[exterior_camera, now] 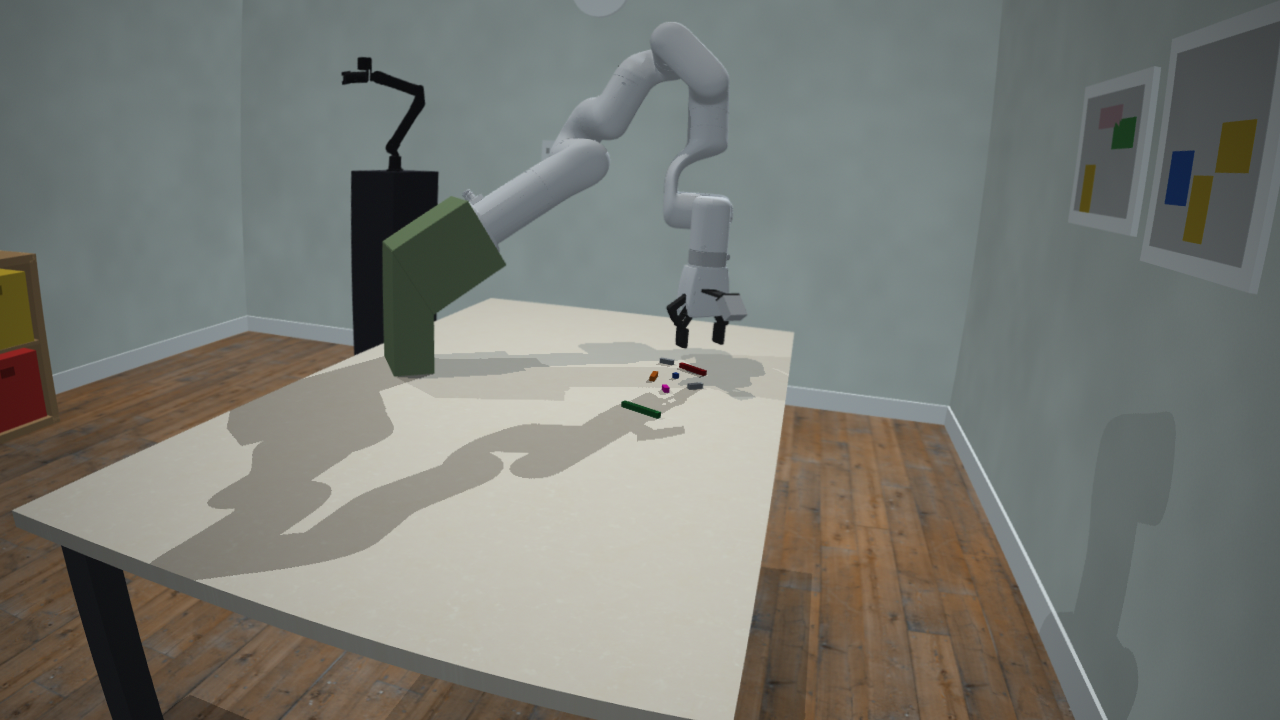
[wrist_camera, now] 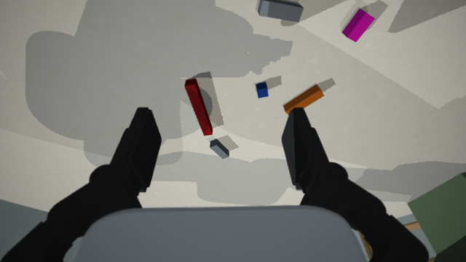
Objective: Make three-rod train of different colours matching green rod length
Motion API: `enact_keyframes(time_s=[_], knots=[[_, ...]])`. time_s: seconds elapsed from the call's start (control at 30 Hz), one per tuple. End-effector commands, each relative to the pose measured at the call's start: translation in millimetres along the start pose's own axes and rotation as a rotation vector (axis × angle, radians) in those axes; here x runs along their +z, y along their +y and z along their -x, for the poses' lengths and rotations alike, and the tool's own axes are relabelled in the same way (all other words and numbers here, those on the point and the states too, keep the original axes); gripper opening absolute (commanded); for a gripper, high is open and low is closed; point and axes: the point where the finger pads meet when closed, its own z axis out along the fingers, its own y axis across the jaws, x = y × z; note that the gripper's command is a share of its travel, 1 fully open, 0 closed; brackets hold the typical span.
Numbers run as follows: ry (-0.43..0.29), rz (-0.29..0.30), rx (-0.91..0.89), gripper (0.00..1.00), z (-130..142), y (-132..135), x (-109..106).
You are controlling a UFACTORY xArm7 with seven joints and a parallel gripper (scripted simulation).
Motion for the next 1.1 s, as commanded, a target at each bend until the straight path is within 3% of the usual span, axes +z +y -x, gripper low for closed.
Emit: enact_keyframes(time_s=[0.0, 0.07, 0.57, 1.07], knots=[[0.000, 0.001, -0.167, 1.00, 5.4, -6.3, -0.1], [0.000, 0.001, -0.167, 1.00, 5.4, -6.3, -0.1], [0.001, 0.000, -0.713, 1.00, 24.6, -26.5, -0.5], [0.003, -0.001, -0.772, 1.00, 26.6, -28.9, -0.7]])
